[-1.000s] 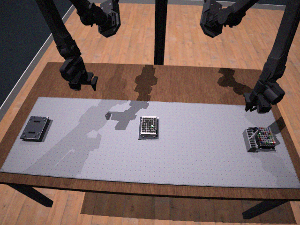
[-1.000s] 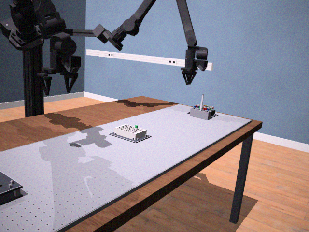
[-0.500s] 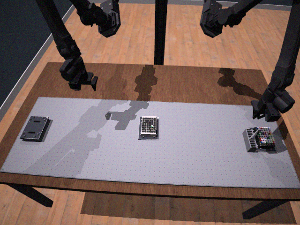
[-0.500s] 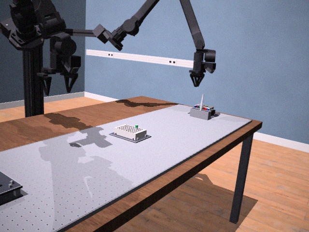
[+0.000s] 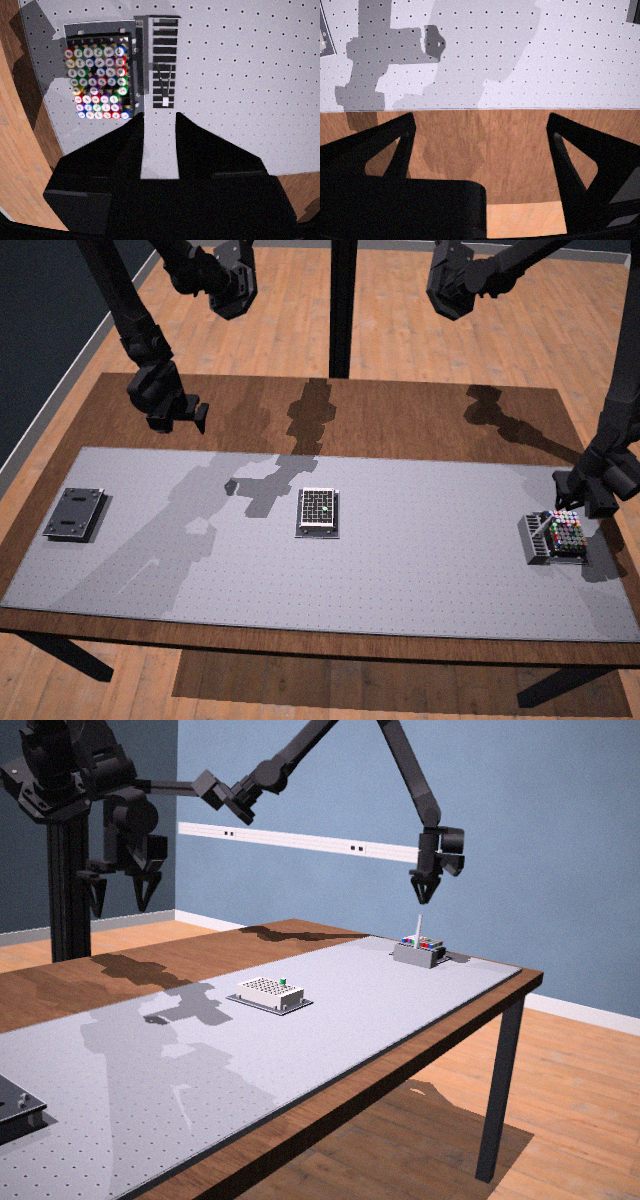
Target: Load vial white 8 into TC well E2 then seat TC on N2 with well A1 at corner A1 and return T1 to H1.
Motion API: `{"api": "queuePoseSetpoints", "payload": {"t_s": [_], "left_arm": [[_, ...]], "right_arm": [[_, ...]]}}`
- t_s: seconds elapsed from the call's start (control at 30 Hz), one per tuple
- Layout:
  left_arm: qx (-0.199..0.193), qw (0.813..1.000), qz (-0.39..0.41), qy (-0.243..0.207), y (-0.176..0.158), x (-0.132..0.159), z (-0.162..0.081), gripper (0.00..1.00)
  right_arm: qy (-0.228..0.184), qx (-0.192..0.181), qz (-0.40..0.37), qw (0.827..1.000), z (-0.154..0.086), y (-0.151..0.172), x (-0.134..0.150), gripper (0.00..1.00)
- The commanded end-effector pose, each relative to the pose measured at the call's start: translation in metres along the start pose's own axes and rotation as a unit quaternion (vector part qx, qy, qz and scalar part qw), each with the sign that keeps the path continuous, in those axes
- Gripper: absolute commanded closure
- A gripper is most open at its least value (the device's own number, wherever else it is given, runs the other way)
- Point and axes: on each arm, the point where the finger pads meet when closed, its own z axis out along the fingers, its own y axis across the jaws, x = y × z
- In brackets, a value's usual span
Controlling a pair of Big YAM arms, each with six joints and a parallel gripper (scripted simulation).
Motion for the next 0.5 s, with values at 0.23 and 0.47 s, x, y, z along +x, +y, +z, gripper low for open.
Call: {"api": "queuePoseSetpoints", "payload": {"t_s": [0.23,0.47], "left_arm": [[0.003,1.0,0.007,0.003,-0.004,-0.006,0.013,0.76],[0.007,1.0,0.008,0.011,-0.012,0.004,0.016,0.76]], "right_arm": [[-0.008,0.0,-0.005,1.0,-0.002,0.0,-0.006,0.0],[-0.008,0.0,-0.005,1.0,-0.002,0.0,-0.006,0.0]]}}
